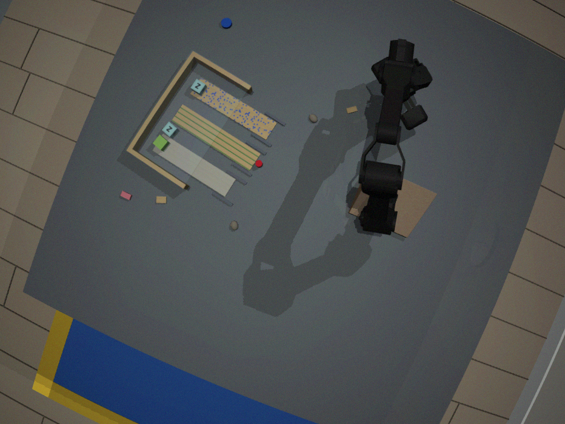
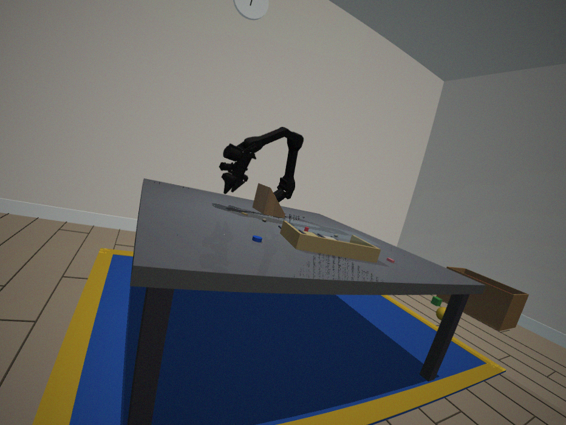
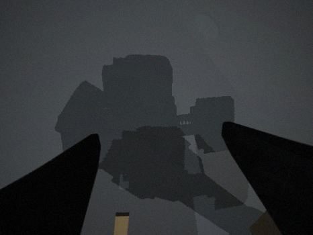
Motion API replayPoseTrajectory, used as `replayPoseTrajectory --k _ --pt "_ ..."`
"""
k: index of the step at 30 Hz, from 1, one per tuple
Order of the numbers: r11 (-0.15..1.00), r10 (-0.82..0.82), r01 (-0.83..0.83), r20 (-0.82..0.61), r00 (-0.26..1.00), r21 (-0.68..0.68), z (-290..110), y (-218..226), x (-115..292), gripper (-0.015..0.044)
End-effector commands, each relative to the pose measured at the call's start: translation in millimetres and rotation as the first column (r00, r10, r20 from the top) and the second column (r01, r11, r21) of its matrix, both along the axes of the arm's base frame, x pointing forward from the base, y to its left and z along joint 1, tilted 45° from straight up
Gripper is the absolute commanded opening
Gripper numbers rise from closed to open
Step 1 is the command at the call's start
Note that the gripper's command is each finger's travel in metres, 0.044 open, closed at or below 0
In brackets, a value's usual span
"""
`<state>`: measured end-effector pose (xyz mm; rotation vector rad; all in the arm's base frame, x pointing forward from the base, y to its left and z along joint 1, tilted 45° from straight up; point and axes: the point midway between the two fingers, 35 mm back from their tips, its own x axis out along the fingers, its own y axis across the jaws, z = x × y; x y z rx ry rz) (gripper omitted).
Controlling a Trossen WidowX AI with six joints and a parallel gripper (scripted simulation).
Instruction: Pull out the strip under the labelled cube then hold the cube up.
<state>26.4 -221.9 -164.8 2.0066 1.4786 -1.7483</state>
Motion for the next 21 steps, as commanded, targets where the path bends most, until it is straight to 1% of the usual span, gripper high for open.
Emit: replayPoseTrajectory --k 1,3,6,9,11,14,16,18,21 --pt "1.0 0.004 -0.004 0.01 1.0 -0.007 0.8 -1.0 2.0 0.04" --pt "0.997 0.038 -0.032 0.086 0.996 -0.068 7.6 -9.0 18.1 0.04" --pt "0.973 0.149 -0.095 0.251 0.956 -0.212 26.8 -23.9 56.3 0.04" --pt "0.92 0.295 -0.148 0.393 0.871 -0.362 51.3 -33.4 95.7 0.04" --pt "0.869 0.404 -0.172 0.466 0.787 -0.463 70.4 -36.0 122.0 0.04" --pt "0.77 0.574 -0.187 0.534 0.621 -0.609 102.9 -33.4 160.1 0.04" --pt "0.691 0.681 -0.18 0.547 0.487 -0.7 126.7 -27.0 183.9 0.04" --pt "0.604 0.776 -0.156 0.532 0.339 -0.782 151.9 -16.9 205.6 0.04" --pt "0.465 0.884 -0.088 0.456 0.102 -0.881 191.1 5.4 233.0 0.04"
